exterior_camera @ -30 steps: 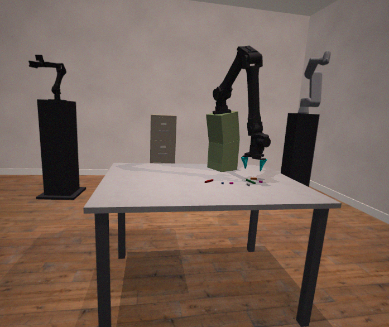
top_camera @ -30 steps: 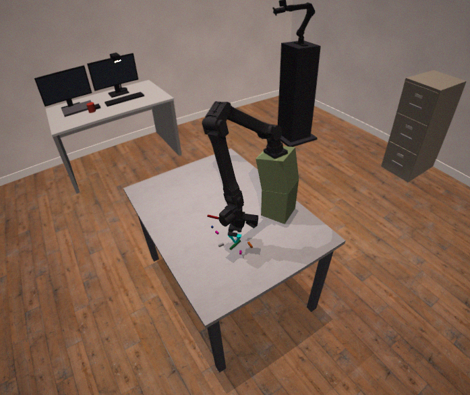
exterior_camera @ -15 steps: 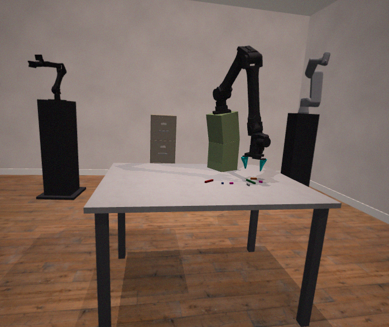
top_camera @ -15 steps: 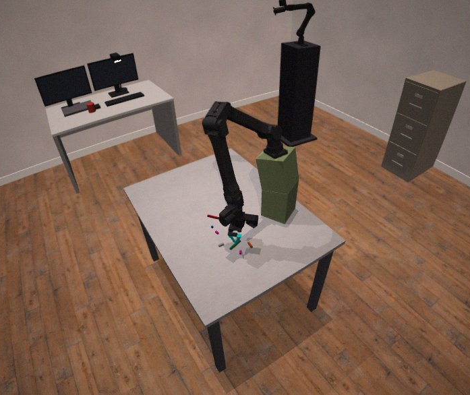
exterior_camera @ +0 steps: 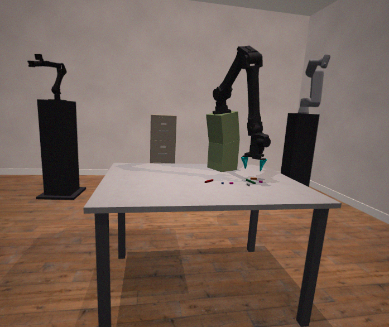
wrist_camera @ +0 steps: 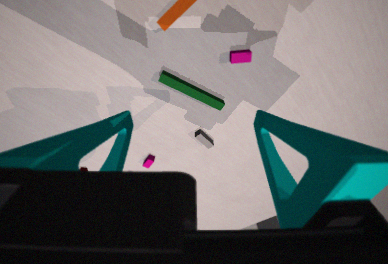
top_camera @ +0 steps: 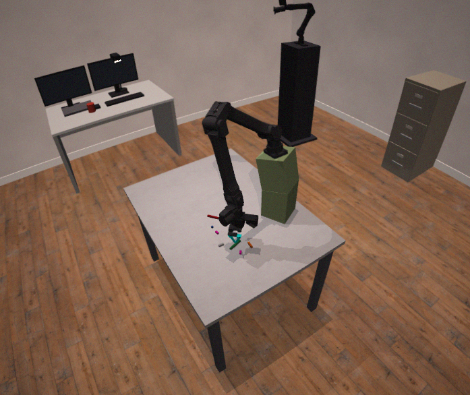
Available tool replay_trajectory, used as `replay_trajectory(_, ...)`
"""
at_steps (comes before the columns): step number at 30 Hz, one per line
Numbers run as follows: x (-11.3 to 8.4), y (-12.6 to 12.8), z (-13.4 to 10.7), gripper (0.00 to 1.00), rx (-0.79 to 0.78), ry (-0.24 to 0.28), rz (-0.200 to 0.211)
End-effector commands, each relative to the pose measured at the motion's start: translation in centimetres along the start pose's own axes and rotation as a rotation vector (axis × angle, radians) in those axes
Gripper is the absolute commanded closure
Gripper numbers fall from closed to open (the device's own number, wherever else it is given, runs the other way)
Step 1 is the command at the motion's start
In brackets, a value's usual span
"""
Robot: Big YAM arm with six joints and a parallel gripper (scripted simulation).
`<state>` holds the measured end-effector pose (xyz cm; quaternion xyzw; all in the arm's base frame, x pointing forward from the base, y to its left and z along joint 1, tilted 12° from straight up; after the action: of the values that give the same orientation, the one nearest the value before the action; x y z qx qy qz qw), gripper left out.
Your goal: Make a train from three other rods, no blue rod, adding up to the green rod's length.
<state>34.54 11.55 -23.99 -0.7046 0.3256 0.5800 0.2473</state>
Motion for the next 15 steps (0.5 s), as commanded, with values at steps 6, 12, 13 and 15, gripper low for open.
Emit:
replay_trajectory(6, 0.68, 0.58, 0.23, 0.00, 0.000, -0.002, 0.006)
replay_trajectory(12, 0.68, 0.57, 0.23, 0.00, 0.055, -0.002, 0.006)
replay_trajectory(13, 0.68, 0.57, 0.23, 0.00, 0.055, -0.002, 0.006)
replay_trajectory(15, 0.68, 0.57, 0.23, 0.00, 0.070, -0.002, 0.006)
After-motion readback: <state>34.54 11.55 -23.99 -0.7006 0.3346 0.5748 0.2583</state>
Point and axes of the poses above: the point where the finger pads meet when closed, its own x axis out along the fingers, its own y axis across the jaws, z = x × y, the point moved 7 cm from there along -x, back along the fingers, and after that the axes turned 9 degrees about x, right-handed, at the moved point
